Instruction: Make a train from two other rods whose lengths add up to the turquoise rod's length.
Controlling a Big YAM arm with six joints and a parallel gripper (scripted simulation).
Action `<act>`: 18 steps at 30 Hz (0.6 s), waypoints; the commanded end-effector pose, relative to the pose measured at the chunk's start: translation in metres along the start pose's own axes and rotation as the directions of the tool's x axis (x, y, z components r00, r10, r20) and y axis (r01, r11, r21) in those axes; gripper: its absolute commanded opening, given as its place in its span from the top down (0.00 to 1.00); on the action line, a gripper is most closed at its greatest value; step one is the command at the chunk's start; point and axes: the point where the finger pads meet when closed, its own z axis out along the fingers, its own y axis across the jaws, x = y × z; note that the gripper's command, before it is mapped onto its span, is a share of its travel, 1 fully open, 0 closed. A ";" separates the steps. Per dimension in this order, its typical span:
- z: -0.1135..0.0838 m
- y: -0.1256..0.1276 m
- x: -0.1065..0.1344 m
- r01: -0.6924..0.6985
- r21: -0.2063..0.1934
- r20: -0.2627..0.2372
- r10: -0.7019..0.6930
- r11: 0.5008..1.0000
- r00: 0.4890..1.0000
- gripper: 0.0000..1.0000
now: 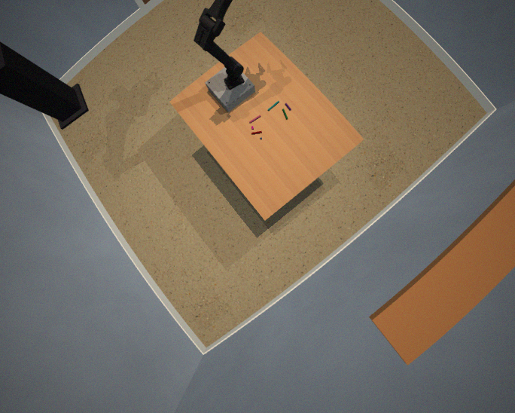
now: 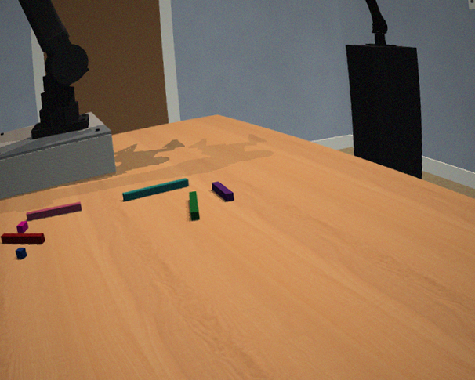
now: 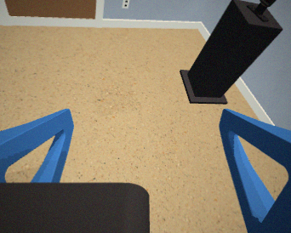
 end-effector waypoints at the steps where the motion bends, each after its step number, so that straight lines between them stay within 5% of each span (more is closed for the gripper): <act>1: -0.002 0.001 -0.004 0.008 0.004 0.004 -0.008 1.000 1.000 0.00; 17: -0.002 0.001 -0.004 0.008 0.004 0.004 -0.008 1.000 1.000 0.00; 18: -0.011 0.000 -0.018 0.037 0.022 0.020 -0.037 0.999 0.999 0.00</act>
